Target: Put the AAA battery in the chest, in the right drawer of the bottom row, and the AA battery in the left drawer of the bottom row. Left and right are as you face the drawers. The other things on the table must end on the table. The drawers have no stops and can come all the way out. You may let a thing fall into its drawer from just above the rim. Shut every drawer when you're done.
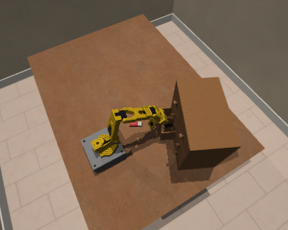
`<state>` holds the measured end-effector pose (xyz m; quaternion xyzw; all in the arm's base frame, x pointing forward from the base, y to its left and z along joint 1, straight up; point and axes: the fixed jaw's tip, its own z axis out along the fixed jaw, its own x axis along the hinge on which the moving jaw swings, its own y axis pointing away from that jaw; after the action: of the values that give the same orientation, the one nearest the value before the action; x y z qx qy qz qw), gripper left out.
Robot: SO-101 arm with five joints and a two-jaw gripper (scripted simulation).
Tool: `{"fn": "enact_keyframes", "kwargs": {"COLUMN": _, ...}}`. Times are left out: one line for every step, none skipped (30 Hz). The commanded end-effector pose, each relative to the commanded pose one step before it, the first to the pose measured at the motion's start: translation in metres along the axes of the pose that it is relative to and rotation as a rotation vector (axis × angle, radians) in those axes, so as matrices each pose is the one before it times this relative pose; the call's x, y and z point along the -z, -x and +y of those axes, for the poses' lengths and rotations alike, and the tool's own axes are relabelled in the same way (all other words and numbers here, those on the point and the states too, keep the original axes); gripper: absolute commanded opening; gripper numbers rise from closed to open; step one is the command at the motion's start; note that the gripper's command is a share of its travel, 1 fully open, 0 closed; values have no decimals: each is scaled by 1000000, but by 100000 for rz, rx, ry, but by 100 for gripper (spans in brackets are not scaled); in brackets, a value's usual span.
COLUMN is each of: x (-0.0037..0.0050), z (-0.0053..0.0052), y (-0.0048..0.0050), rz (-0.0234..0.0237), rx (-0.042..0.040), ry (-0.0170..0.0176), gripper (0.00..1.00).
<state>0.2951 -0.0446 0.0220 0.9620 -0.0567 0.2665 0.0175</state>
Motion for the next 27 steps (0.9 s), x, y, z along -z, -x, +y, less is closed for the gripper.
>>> {"fn": "enact_keyframes", "kwargs": {"x": 1491, "z": 1458, "y": 1915, "rz": -1472, "rx": -1317, "ry": 171, "gripper": 25}}
{"fn": "enact_keyframes", "kwargs": {"x": 2047, "z": -16, "y": -1383, "rz": -4, "rx": -145, "ry": -2, "gripper": 25}}
{"fn": "enact_keyframes", "kwargs": {"x": 2075, "z": -20, "y": -1359, "rz": -3, "rx": -145, "ry": -2, "gripper": 25}}
{"fn": "enact_keyframes", "kwargs": {"x": 2100, "z": -20, "y": -1329, "rz": -4, "rx": -145, "ry": -2, "gripper": 25}}
{"fn": "enact_keyframes", "kwargs": {"x": 2127, "z": -23, "y": -1303, "rz": -3, "rx": -145, "ry": -2, "gripper": 25}}
{"fn": "enact_keyframes", "kwargs": {"x": 2151, "z": -24, "y": -1272, "rz": -4, "rx": -145, "ry": -2, "gripper": 25}}
{"fn": "enact_keyframes", "kwargs": {"x": 2177, "z": -26, "y": -1246, "rz": -3, "rx": -145, "ry": -2, "gripper": 25}}
{"fn": "enact_keyframes", "kwargs": {"x": 2200, "z": -27, "y": -1214, "rz": -4, "rx": -145, "ry": -2, "gripper": 25}}
{"fn": "enact_keyframes", "kwargs": {"x": 2225, "z": -29, "y": -1187, "rz": -3, "rx": -145, "ry": -2, "gripper": 25}}
{"fn": "enact_keyframes", "kwargs": {"x": 2248, "z": -29, "y": -1154, "rz": -4, "rx": -145, "ry": -2, "gripper": 25}}
{"fn": "enact_keyframes", "kwargs": {"x": 2272, "z": -32, "y": -1126, "rz": -3, "rx": -145, "ry": -2, "gripper": 25}}
{"fn": "enact_keyframes", "kwargs": {"x": 2293, "z": -32, "y": -1092, "rz": -4, "rx": -145, "ry": -2, "gripper": 25}}
{"fn": "enact_keyframes", "kwargs": {"x": 2317, "z": -34, "y": -1063, "rz": -3, "rx": -145, "ry": -2, "gripper": 25}}
{"fn": "enact_keyframes", "kwargs": {"x": 932, "z": -13, "y": -415, "rz": -2, "rx": -58, "ry": -1, "gripper": 25}}
{"fn": "enact_keyframes", "kwargs": {"x": 0, "z": 0, "y": 0, "rz": 0, "rx": 0, "ry": 0, "gripper": 25}}
{"fn": "enact_keyframes", "kwargs": {"x": 0, "z": 0, "y": 0, "rz": 0, "rx": 0, "ry": 0, "gripper": 25}}
{"fn": "enact_keyframes", "kwargs": {"x": 1, "z": -1, "y": -1, "rz": 1, "rx": 0, "ry": 0, "gripper": 25}}
{"fn": "enact_keyframes", "kwargs": {"x": -1, "z": 1, "y": 1, "rz": -1, "rx": 0, "ry": 0, "gripper": 25}}
{"fn": "enact_keyframes", "kwargs": {"x": 1, "z": -1, "y": -1, "rz": 1, "rx": 0, "ry": 0, "gripper": 25}}
{"fn": "enact_keyframes", "kwargs": {"x": -1, "z": 1, "y": 1, "rz": -1, "rx": 0, "ry": 0, "gripper": 25}}
{"fn": "enact_keyframes", "kwargs": {"x": 1, "z": -1, "y": -1, "rz": 1, "rx": 0, "ry": 0, "gripper": 25}}
{"fn": "enact_keyframes", "kwargs": {"x": -1, "z": 1, "y": 1, "rz": -1, "rx": 0, "ry": 0, "gripper": 25}}
{"fn": "enact_keyframes", "kwargs": {"x": 1, "z": -1, "y": -1, "rz": 1, "rx": 0, "ry": 0, "gripper": 25}}
{"fn": "enact_keyframes", "kwargs": {"x": -1, "z": 1, "y": 1, "rz": -1, "rx": 0, "ry": 0, "gripper": 25}}
{"fn": "enact_keyframes", "kwargs": {"x": 1, "z": -1, "y": -1, "rz": 1, "rx": 0, "ry": 0, "gripper": 25}}
{"fn": "enact_keyframes", "kwargs": {"x": -1, "z": 1, "y": 1, "rz": -1, "rx": 0, "ry": 0, "gripper": 25}}
{"fn": "enact_keyframes", "kwargs": {"x": 1, "z": -1, "y": -1, "rz": 1, "rx": 0, "ry": 0, "gripper": 25}}
